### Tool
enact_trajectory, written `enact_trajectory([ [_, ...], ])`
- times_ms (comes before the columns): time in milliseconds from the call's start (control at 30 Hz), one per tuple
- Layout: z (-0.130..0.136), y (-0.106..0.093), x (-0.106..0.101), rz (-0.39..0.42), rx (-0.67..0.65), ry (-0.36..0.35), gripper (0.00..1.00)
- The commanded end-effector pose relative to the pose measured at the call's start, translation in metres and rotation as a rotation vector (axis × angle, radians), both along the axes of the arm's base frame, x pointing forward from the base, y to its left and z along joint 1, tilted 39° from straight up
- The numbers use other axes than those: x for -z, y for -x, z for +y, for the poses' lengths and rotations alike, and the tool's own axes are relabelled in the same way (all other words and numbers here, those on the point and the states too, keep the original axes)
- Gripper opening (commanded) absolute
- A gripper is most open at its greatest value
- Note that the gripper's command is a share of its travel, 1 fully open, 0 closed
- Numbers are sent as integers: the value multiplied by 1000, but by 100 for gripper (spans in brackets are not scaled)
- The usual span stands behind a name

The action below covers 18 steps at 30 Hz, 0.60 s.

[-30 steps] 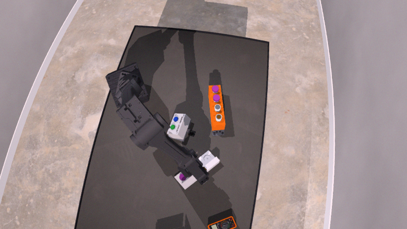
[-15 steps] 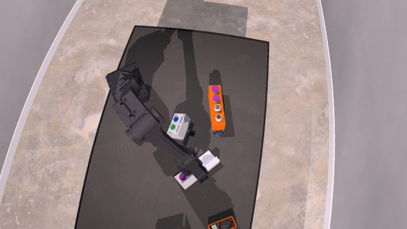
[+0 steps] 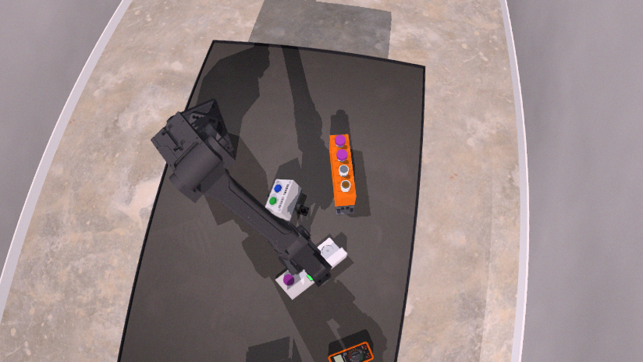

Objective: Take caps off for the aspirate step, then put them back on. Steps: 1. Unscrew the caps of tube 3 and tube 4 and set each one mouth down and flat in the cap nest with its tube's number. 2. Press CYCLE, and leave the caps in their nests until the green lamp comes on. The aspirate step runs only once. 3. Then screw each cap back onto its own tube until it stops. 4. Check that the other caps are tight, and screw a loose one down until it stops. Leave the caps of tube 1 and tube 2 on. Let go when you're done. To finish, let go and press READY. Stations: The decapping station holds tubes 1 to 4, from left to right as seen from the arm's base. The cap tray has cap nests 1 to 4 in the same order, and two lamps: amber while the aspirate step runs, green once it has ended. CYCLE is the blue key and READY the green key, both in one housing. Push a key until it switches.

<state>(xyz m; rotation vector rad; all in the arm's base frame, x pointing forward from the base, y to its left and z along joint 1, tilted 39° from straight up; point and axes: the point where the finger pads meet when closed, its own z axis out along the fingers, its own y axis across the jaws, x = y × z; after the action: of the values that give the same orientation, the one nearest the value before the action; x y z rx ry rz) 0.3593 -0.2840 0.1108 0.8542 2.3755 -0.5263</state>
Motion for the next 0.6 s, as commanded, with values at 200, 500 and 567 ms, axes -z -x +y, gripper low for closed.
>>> enact_trajectory([
  [200,29,17,-35,-3,1,-7,0],
  [500,54,10,-20,153,-210,83,0],
  [567,60,6,-18,190,-274,117,0],
])
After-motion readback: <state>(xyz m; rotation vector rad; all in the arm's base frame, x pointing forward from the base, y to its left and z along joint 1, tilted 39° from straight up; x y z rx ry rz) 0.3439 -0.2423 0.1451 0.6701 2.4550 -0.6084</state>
